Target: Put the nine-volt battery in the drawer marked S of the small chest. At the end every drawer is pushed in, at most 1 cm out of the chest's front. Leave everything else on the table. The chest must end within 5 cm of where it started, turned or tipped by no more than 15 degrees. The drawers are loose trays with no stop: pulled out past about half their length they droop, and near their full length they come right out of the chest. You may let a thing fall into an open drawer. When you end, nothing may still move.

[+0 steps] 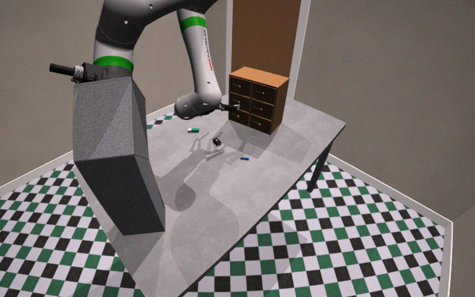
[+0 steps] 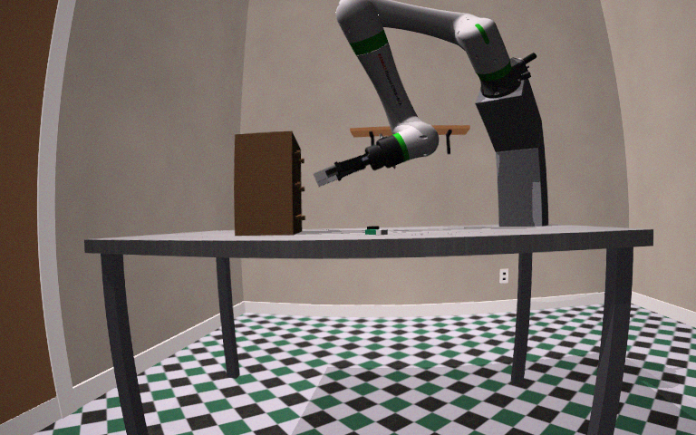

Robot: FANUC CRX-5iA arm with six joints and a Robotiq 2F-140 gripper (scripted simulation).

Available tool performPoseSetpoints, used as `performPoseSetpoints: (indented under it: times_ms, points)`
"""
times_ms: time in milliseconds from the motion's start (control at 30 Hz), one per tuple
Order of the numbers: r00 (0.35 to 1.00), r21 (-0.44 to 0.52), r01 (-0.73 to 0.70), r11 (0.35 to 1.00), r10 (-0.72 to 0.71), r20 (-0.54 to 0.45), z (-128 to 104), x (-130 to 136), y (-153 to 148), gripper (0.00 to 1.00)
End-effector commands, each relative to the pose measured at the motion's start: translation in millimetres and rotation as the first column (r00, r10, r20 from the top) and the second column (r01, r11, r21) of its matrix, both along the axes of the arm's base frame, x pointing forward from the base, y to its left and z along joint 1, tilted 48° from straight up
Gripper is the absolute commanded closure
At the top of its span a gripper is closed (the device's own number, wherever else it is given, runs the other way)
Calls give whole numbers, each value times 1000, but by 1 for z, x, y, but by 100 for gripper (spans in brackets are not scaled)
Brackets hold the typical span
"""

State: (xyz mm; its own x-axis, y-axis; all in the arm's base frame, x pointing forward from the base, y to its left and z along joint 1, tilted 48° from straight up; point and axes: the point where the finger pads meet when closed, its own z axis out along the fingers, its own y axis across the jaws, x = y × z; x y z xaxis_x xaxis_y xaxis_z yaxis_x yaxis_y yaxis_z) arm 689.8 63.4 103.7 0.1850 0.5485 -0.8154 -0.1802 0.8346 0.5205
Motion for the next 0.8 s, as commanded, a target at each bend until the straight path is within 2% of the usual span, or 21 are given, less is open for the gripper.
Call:
performPoseSetpoints:
  times_ms: [0,400,467,767]
  points:
    - [1000,-3,-9,1000,9,-15,0,-2,-1,0]
    - [981,-27,-105,994,99,-164,2,-22,-6,0]
    - [981,-27,-105,994,99,-164,2,-22,-6,0]
    - [917,-36,-224,974,198,-345,4,-47,-13,0]
